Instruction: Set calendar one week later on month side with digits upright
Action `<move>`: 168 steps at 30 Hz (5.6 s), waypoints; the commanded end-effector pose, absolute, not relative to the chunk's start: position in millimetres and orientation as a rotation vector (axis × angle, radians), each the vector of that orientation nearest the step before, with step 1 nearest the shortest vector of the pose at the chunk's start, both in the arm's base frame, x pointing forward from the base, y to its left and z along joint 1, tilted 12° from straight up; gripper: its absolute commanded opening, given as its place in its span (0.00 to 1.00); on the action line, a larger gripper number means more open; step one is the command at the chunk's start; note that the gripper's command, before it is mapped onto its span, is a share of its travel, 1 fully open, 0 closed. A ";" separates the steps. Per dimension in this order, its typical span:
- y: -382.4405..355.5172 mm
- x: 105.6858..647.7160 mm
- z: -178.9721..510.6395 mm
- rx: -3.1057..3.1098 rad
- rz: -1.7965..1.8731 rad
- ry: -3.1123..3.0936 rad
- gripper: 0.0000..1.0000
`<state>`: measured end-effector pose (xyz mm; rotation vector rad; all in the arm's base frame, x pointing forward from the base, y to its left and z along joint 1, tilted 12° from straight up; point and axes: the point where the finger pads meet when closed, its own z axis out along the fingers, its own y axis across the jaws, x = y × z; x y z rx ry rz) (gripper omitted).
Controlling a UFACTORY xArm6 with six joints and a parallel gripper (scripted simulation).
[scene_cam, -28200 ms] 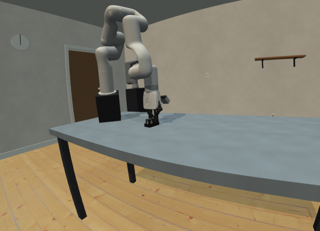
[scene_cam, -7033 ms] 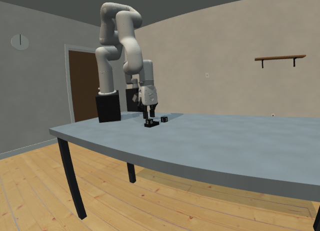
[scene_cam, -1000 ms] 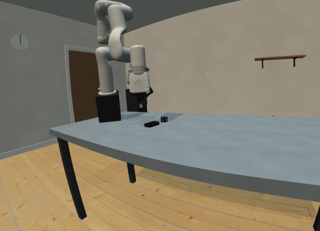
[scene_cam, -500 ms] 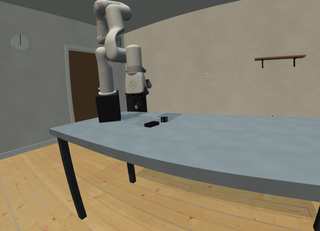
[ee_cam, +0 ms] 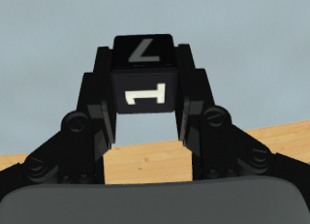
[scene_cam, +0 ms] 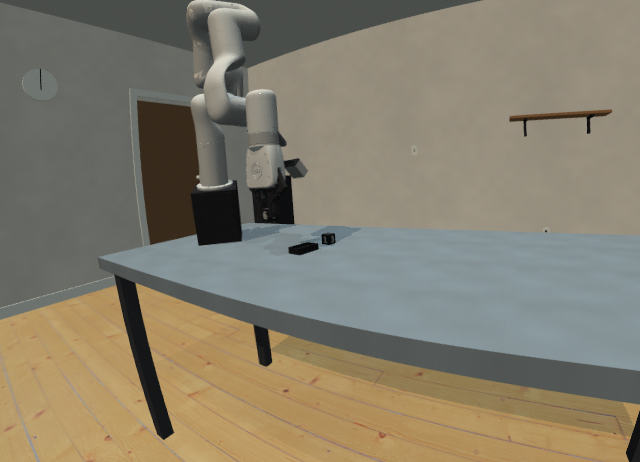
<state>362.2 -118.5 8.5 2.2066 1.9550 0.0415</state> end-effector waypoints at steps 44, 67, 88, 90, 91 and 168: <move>-131.1 375.5 -70.8 2.214 0.032 1.920 0.27; -133.2 377.7 -85.7 2.214 0.032 1.920 0.27; -133.2 377.7 -85.7 2.214 0.032 1.920 0.27; -133.2 377.7 -85.7 2.214 0.032 1.920 0.27; -133.2 377.8 -85.7 2.214 0.032 1.920 0.27; -133.0 379.6 -89.5 2.214 0.032 1.920 0.27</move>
